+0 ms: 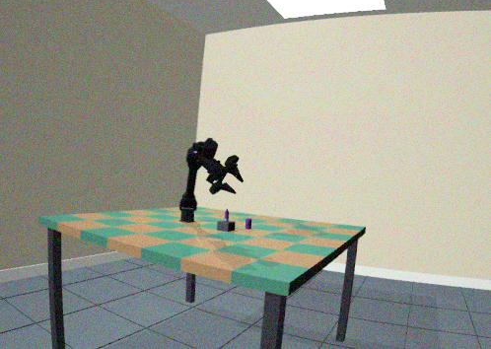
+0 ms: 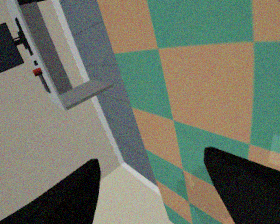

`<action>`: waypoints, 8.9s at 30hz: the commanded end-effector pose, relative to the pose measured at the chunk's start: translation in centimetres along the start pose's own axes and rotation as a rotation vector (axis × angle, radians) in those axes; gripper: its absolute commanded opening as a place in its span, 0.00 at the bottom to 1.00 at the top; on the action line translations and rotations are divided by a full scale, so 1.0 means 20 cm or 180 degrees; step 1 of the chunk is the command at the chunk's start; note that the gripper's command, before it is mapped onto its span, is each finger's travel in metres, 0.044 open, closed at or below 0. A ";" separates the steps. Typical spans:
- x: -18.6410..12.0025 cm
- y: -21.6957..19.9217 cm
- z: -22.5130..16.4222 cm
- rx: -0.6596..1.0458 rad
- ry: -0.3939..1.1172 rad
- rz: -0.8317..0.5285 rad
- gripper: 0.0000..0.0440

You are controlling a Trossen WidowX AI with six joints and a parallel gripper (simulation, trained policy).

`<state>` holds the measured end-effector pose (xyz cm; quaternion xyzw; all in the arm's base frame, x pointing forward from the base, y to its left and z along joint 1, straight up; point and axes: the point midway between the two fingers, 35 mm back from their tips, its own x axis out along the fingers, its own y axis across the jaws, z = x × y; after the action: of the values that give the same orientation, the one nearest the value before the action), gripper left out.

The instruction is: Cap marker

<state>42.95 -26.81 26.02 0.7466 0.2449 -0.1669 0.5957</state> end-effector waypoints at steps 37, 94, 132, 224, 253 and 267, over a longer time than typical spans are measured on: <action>0.30 -0.23 -0.70 -0.0297 0.0316 -0.1225 0.70; 0.37 -0.70 -1.25 -0.0874 0.0250 -0.2738 0.72; 0.37 -1.03 -1.43 -0.1351 0.0066 -0.3540 0.72; -0.16 -0.88 -1.04 -0.1345 -0.0057 -0.3480 0.09; -0.10 -1.06 -0.95 -0.1118 -0.0038 -0.3566 0.00; -0.02 -1.21 -0.91 -0.1198 0.0059 -0.3637 0.00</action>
<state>28.68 -5.13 12.31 0.3872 0.6246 -0.4090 0.5410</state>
